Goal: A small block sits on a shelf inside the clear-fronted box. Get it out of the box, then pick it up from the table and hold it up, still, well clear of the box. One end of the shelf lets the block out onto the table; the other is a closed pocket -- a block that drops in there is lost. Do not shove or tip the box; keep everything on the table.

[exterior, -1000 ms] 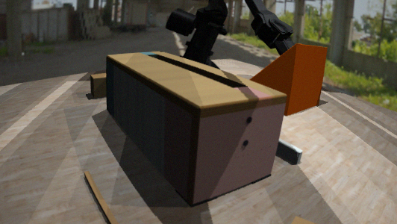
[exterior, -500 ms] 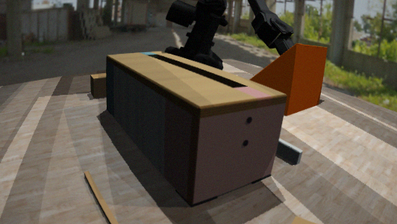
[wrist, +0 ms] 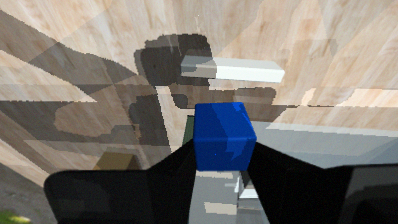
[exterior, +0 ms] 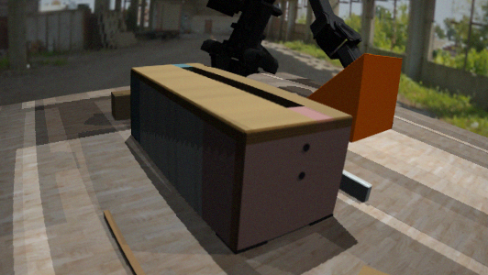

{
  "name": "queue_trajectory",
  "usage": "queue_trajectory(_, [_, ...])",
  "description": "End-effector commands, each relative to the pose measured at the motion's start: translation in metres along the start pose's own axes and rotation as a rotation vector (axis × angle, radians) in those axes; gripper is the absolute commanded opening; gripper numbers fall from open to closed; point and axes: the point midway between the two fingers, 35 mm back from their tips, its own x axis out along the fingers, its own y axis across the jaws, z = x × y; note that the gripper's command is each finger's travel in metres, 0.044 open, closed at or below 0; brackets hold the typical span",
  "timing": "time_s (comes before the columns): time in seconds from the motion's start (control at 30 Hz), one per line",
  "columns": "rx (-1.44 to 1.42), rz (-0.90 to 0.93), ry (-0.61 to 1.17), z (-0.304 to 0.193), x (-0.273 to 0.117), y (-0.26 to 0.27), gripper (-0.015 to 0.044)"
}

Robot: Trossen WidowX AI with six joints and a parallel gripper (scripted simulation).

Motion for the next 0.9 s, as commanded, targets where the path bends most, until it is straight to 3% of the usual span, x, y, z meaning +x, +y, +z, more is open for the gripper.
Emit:
queue_trajectory(0.0, [-0.138, 0.006, 0.001, -0.002, -0.005, 0.001, 0.0])
queue_trajectory(0.87, [-1.134, 0.005, 0.019, -0.01, -0.021, -0.015, 0.0])
